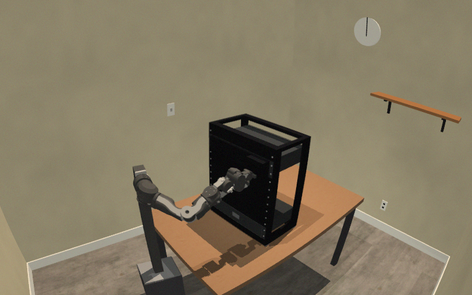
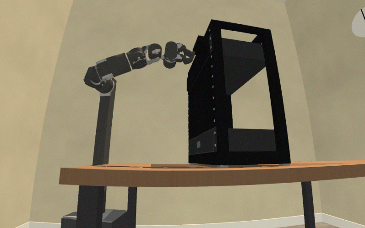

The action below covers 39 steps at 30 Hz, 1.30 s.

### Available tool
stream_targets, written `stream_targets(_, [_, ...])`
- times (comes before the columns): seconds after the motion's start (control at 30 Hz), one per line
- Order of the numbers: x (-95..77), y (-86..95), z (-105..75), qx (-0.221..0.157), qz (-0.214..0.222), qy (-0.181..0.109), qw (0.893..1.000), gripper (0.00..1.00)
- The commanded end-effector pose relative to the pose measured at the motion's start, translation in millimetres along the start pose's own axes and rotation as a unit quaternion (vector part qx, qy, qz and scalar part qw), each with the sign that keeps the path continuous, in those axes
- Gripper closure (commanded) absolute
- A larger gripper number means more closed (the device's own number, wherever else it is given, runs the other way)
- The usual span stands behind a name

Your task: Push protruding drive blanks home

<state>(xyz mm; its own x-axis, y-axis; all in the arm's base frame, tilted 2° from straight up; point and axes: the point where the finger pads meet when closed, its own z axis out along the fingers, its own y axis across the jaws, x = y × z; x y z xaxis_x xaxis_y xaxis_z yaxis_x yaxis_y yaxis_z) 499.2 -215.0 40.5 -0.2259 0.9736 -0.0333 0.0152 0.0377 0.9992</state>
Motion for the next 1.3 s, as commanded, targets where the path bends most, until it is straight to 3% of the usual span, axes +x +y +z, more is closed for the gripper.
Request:
stream_targets(0.0, [0.5,4.7,-0.3,-0.007,-0.002,0.001,1.0,1.0])
stream_targets(1.27, [1.5,7.0,2.5,-0.007,-0.001,0.001,1.0,1.0])
